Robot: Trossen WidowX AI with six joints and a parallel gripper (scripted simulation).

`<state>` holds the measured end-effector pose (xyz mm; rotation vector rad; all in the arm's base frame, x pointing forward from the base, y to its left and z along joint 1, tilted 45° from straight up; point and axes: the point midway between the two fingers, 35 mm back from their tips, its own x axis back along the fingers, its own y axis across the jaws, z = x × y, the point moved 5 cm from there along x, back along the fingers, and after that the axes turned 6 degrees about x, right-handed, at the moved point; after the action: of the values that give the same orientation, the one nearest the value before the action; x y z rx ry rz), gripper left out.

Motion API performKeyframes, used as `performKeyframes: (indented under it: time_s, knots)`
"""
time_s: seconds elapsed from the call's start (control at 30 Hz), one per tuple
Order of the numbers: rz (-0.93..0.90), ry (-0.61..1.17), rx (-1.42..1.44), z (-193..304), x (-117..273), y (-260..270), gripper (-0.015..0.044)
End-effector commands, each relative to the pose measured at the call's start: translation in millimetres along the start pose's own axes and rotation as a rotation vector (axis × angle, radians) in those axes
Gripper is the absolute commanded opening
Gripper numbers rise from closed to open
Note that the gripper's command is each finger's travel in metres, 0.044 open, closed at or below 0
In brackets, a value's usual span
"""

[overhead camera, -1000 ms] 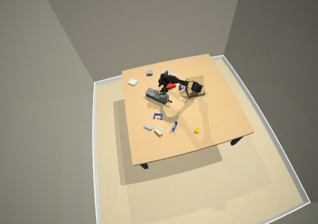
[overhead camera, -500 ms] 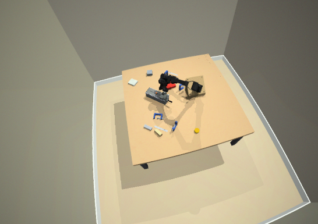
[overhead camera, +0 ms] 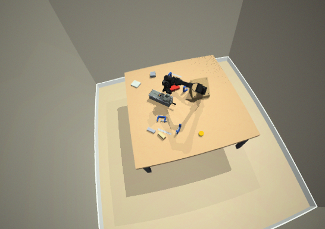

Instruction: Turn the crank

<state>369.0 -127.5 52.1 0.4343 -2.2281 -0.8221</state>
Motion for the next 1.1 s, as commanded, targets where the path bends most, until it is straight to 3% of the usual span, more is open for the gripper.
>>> performKeyframes:
  time_s: [0.0, 0.07, 0.63, 0.87, 1.07]
  knots:
    - [0.000, 0.000, 0.000, 0.0, 0.0, 0.0, 0.0000]
    - [0.000, 0.000, 0.000, 0.0, 0.0, 0.0, 0.0000]
    - [0.001, 0.001, 0.000, -6.3, 6.2, -1.0, 0.0440]
    - [0.001, 0.001, 0.000, -33.0, 37.7, -2.4, 0.0440]
    - [0.001, 0.001, 0.000, -33.6, 38.5, -2.4, 0.0440]
